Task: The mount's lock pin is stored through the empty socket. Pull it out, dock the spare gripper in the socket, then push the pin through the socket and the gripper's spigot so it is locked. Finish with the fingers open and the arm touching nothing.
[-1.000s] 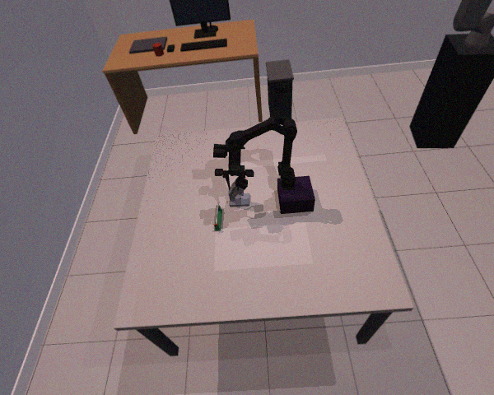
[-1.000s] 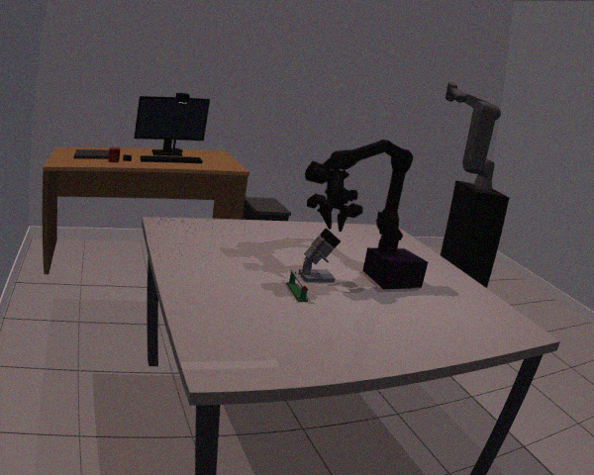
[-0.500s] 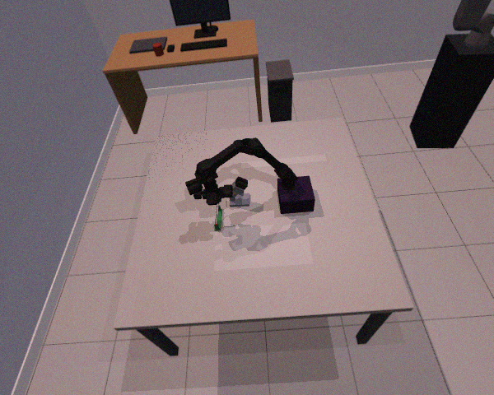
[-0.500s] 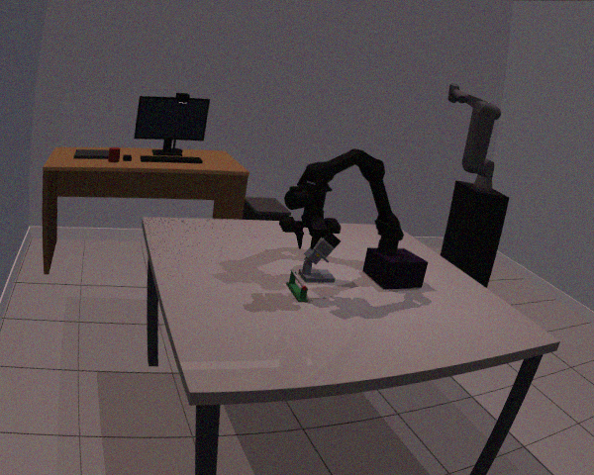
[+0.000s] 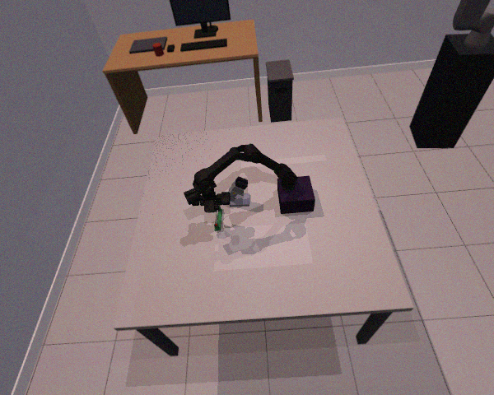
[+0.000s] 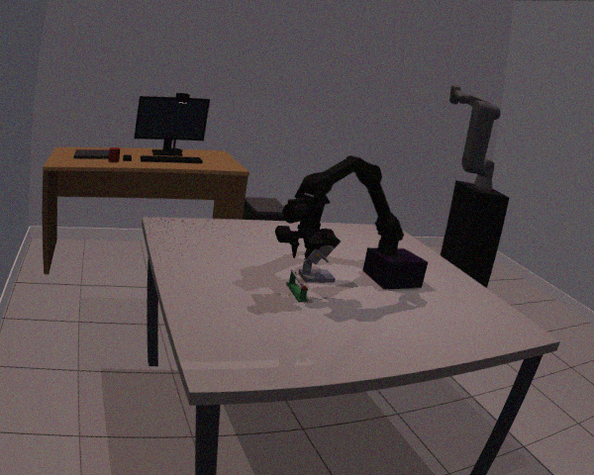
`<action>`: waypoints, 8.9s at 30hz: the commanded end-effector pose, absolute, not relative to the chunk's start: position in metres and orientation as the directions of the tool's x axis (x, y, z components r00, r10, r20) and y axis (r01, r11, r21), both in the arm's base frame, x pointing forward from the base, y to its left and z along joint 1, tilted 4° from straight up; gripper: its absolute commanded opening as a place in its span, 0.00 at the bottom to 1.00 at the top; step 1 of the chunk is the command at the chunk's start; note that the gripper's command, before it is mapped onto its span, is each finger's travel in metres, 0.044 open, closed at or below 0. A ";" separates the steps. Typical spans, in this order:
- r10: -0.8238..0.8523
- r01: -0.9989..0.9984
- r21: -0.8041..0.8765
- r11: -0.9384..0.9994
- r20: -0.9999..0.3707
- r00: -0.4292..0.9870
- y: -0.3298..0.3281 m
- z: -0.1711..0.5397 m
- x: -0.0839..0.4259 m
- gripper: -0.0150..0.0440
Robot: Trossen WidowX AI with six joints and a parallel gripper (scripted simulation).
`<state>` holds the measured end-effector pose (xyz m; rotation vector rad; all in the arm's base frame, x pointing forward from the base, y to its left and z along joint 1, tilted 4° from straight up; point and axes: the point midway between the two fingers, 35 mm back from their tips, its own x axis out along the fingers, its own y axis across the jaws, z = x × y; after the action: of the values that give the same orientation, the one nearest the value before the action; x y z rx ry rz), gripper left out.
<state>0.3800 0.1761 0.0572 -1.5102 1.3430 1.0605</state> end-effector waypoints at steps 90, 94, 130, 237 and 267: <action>-0.303 -0.996 -0.033 -0.083 -0.951 0.056 0.173 0.014 0.377 0.25; -0.304 -0.996 -0.030 -0.083 -0.951 0.054 0.173 0.016 0.370 0.25; -0.299 -0.996 -0.021 -0.083 -0.953 0.045 0.163 0.020 0.291 0.25; -0.299 -0.997 0.005 -0.082 -0.954 0.020 0.096 -0.013 0.297 0.25; -0.298 -0.997 0.018 -0.079 -0.955 0.007 0.105 0.001 0.294 0.59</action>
<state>0.2941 0.0997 -0.0042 -1.4925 1.3965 1.1157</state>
